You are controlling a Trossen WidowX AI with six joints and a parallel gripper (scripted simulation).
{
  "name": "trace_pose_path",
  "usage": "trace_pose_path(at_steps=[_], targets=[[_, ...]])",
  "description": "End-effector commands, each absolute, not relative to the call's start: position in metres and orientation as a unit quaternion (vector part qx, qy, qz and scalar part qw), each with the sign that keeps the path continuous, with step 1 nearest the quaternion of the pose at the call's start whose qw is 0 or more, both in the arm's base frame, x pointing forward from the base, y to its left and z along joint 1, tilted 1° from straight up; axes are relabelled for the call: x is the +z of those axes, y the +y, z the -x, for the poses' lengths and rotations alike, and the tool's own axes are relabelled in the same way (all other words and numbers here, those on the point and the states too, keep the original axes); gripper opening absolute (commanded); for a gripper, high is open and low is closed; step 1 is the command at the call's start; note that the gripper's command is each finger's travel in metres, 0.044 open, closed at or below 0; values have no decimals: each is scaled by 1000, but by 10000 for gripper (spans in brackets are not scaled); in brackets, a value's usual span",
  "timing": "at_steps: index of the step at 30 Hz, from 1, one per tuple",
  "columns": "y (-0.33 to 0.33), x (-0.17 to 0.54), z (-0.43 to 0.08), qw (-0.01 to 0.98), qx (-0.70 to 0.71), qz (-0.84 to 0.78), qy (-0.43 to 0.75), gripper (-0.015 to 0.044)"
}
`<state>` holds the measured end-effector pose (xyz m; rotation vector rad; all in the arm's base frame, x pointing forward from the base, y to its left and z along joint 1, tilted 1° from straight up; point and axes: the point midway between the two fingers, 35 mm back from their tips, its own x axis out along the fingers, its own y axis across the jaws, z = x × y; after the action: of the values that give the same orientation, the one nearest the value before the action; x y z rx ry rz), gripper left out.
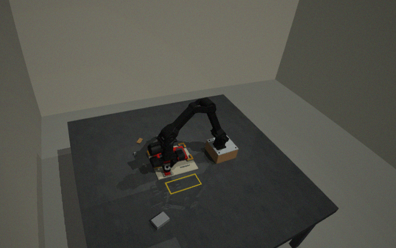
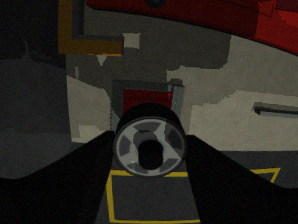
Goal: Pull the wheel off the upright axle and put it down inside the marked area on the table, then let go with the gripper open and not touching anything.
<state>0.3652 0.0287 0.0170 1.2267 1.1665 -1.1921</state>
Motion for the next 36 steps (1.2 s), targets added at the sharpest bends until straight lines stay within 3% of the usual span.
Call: trace_pose_path(at_steps=[1, 36], targets=[[29, 24, -364, 511, -494, -510, 485, 0], [29, 36, -364, 512, -492, -512, 484, 0]])
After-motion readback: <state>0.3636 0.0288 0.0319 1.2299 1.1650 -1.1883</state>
